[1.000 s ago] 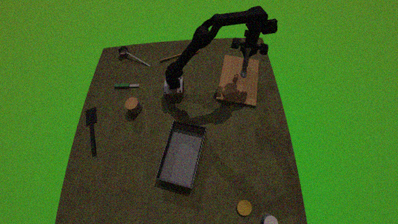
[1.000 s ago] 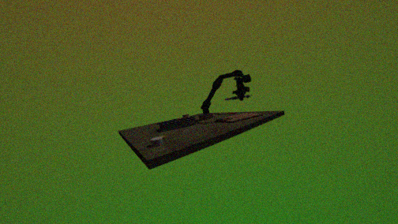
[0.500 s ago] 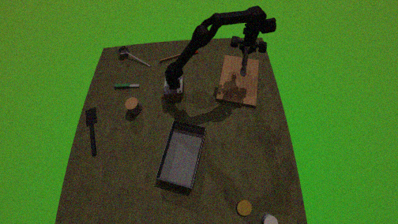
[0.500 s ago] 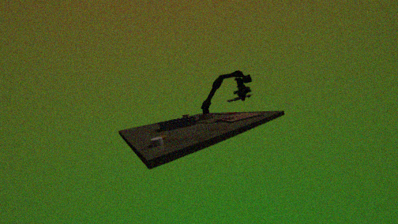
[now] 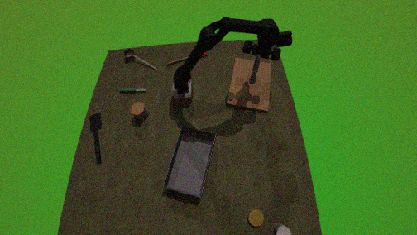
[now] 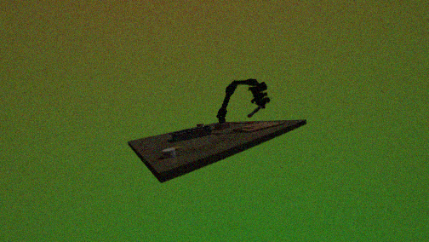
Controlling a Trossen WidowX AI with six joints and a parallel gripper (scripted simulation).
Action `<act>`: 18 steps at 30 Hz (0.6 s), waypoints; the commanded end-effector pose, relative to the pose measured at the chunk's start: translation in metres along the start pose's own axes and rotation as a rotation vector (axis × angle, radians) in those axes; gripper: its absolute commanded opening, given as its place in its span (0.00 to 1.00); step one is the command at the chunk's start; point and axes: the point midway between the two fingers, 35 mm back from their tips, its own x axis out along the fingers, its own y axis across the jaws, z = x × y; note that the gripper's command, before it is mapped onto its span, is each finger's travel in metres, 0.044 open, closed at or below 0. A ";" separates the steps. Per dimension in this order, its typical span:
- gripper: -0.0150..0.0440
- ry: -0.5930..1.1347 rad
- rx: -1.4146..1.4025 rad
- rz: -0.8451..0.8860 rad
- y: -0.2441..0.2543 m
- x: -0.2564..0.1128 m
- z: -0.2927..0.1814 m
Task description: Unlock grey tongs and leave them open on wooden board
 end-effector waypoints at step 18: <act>0.00 -0.574 -0.056 -0.016 0.005 -0.038 -0.004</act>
